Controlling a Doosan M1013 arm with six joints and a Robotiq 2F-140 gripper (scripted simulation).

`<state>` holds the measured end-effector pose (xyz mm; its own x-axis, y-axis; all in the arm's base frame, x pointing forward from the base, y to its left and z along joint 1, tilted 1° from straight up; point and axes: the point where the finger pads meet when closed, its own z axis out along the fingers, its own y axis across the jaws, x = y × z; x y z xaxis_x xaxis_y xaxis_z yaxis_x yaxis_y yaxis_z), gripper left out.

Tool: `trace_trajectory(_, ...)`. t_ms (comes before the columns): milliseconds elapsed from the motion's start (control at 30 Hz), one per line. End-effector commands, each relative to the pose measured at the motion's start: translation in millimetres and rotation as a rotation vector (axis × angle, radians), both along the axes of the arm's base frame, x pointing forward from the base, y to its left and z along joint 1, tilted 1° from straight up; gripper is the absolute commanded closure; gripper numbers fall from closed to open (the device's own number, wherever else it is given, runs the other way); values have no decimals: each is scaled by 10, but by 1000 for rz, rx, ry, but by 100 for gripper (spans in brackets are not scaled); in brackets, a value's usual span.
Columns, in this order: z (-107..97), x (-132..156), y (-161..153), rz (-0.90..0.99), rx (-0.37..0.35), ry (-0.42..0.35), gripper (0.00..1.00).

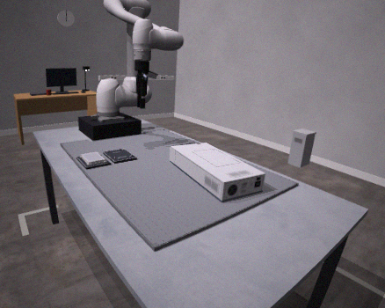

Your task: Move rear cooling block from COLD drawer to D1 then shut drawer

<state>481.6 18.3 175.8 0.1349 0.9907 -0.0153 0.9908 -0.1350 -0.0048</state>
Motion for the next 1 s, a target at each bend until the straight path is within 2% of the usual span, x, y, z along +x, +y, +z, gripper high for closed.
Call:
trace_trajectory(0, -12, 50, 39, -1, 4, -6, 66)
trace_trajectory(967, -494, 864, 568, -2, 2, -8, 66)
